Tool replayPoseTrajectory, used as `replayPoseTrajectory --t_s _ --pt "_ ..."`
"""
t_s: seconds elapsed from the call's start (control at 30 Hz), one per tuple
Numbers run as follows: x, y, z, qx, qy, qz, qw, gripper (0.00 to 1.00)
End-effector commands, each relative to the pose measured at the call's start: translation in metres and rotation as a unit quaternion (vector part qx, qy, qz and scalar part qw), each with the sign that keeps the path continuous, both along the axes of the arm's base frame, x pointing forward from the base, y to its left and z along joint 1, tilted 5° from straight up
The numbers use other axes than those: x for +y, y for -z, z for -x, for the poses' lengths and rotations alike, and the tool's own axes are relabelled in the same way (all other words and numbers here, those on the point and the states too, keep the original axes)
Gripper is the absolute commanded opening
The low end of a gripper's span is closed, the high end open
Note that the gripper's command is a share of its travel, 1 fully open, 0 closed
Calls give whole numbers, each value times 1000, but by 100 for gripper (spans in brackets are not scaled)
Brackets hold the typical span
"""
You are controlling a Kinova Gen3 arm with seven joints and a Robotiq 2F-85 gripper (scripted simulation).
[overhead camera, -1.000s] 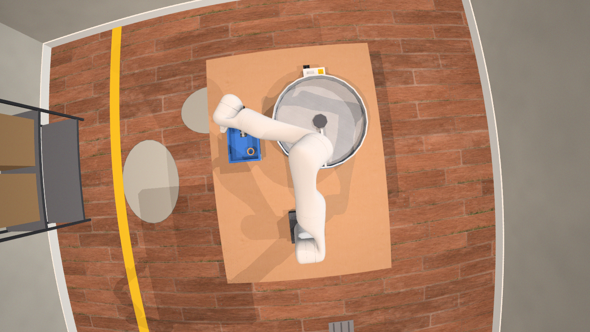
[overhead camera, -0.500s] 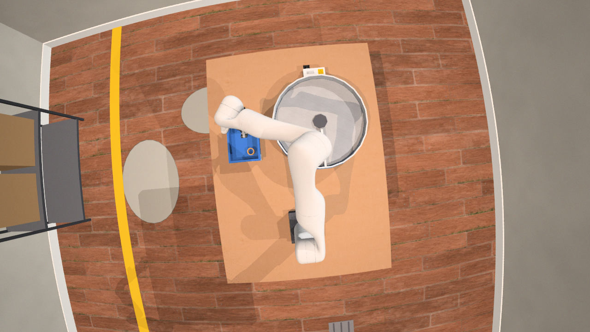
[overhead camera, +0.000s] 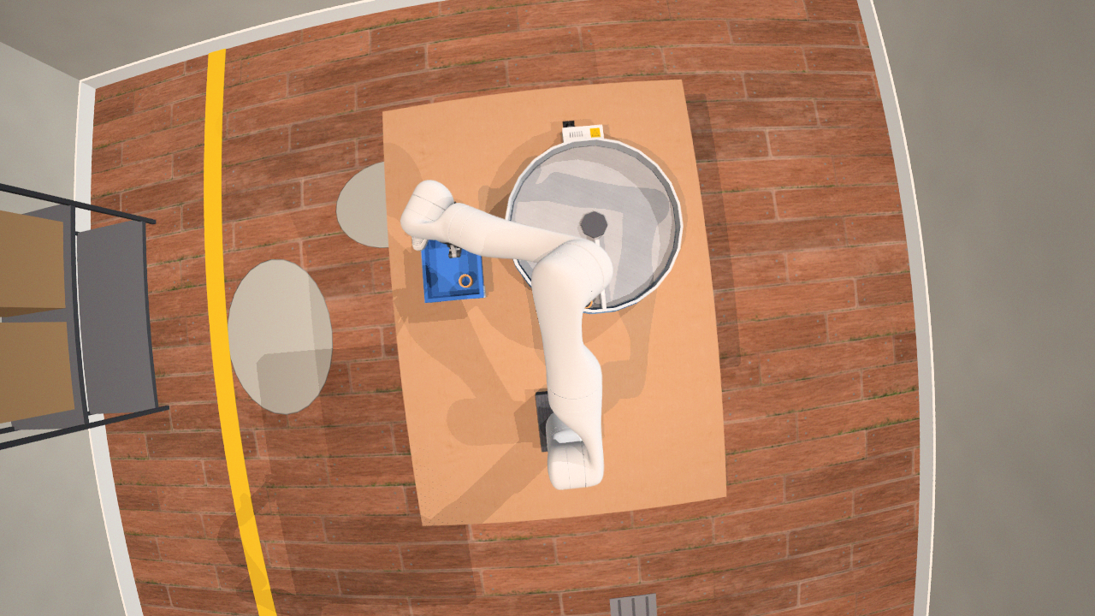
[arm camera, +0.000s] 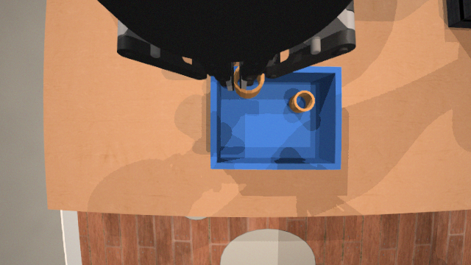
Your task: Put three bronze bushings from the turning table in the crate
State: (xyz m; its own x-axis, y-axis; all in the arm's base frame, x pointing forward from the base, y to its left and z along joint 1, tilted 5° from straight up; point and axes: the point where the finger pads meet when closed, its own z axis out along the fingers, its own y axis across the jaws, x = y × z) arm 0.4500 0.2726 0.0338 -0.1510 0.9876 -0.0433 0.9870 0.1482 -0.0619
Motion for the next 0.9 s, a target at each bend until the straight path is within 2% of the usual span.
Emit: replayPoseTrajectory --t_s 0.0,0.1,0.5,0.67,0.87 --pt "0 9 1 0 -1 0 1000 0" --pt "0 25 3 1 -1 0 1000 0" --pt "0 25 3 1 -1 0 1000 0" --pt "0 33 3 1 -1 0 1000 0" --pt "0 33 3 1 -1 0 1000 0"
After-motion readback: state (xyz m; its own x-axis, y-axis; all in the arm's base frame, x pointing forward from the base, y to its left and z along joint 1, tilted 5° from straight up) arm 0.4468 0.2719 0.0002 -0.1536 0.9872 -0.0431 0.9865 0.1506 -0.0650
